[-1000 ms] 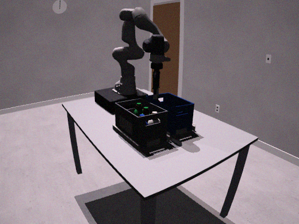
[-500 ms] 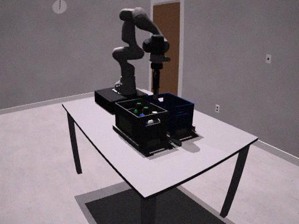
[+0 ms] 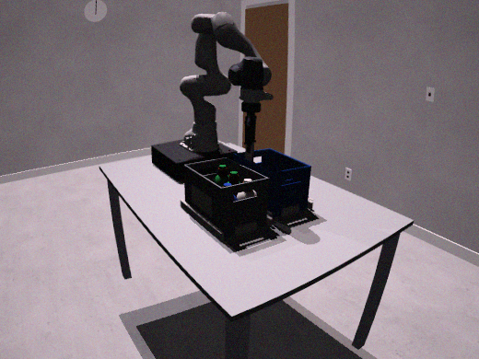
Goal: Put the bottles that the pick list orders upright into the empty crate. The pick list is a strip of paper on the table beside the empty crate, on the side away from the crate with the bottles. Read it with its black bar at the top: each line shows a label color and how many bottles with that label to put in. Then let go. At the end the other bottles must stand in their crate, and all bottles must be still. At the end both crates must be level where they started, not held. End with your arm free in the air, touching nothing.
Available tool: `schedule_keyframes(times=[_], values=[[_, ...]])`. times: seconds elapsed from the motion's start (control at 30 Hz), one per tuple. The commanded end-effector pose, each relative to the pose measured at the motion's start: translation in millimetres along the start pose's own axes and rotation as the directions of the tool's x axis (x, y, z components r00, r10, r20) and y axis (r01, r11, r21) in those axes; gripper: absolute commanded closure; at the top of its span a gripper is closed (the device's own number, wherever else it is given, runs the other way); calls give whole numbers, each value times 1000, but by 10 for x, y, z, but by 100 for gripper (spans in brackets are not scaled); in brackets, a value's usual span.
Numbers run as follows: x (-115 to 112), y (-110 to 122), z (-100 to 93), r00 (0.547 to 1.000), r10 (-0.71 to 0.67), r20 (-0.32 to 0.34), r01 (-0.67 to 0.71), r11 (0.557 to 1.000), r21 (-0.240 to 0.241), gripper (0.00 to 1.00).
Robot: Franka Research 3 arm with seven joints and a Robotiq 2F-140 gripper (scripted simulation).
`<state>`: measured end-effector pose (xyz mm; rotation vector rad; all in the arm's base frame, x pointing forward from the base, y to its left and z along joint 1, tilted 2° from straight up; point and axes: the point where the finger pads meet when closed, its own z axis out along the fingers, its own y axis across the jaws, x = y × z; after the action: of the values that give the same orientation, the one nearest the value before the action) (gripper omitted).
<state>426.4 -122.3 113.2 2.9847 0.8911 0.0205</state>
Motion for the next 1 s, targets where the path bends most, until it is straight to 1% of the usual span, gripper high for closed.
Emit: schedule_keyframes(times=[0.0,0.97], values=[[33,27,-5,1000,0,-6,0,1000,-12,100],[33,28,120,1000,0,-6,0,1000,-12,100]])
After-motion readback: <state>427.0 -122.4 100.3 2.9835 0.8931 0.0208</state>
